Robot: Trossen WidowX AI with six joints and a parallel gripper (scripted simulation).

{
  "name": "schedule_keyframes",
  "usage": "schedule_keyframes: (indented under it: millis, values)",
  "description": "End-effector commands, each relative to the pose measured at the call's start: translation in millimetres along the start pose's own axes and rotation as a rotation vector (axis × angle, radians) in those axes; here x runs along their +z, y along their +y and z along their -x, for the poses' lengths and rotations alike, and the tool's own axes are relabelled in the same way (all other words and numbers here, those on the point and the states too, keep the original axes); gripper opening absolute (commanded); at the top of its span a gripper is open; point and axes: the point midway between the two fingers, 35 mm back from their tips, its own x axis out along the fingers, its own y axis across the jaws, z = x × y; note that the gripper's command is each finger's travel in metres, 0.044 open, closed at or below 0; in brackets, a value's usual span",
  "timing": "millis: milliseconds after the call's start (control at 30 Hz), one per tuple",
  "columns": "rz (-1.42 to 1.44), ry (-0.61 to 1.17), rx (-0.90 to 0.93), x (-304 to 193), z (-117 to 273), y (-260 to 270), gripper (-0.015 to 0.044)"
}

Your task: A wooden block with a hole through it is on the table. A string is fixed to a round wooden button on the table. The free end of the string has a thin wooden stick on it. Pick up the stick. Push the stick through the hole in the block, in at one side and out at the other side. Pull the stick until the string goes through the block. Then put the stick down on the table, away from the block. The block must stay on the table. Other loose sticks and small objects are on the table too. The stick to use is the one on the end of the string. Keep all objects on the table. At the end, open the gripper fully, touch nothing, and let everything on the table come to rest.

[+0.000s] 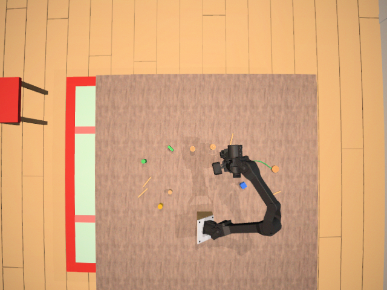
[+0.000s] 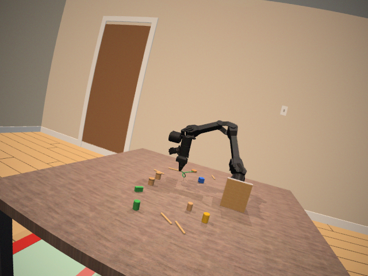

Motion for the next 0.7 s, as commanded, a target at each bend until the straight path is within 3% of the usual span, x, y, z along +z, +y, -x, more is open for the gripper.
schedule_keyframes:
  millis: [0,667]
  values:
    - [-0.141,-0.002,-0.001,0,1,-4,0.0]
    - [-0.888,-0.004,0.0,-1,1,-21,0.0]
